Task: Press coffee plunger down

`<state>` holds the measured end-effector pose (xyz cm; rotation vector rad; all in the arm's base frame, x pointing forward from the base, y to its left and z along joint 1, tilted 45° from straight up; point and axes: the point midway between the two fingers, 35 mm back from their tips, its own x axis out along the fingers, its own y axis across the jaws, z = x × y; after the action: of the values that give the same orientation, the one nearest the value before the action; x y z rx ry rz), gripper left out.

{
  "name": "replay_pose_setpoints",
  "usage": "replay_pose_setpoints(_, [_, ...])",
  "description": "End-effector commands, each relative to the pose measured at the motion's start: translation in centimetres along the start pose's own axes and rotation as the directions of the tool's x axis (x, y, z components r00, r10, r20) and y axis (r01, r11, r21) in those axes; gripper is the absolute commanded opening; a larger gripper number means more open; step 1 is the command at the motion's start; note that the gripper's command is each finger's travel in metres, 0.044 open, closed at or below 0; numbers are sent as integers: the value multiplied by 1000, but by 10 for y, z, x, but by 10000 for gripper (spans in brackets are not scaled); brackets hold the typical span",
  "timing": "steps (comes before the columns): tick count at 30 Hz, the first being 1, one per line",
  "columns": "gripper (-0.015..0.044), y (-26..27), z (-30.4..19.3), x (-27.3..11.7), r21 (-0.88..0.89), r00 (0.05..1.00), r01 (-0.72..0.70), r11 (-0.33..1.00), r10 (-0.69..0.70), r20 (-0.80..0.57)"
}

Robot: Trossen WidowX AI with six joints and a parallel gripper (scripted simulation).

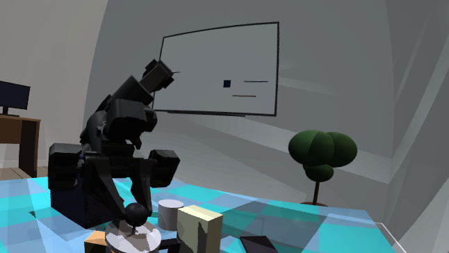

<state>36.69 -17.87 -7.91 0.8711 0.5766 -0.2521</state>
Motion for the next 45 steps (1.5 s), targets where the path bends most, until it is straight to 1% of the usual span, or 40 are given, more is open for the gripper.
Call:
replay_pose_setpoints(1, [116,0,-4,2,5,1000,-1,1000,2,-14])
replay_pose_setpoints(12, [116,0,0,1,0,1000,0,1000,0,0])
replay_pose_setpoints(24, [431,0,0,1,0,1000,0,1000,0,0])
replay_pose_setpoints(25, [440,0,0,1,0,1000,0,1000,0,0])
replay_pose_setpoints(28, [440,0,2,-1,0,1000,0,1000,0,-1])
replay_pose_setpoints(32, [440,1,13,-13,-1,1000,2,1000,-2,10])
replay_pose_setpoints(35, [440,0,24,-32,-2,1000,5,1000,-5,0])
replay_pose_setpoints(40, [440,1,43,-80,2,1000,2,1000,-2,-15])
replay_pose_setpoints(45, [440,0,41,-81,3,1000,2,1000,-2,-15])
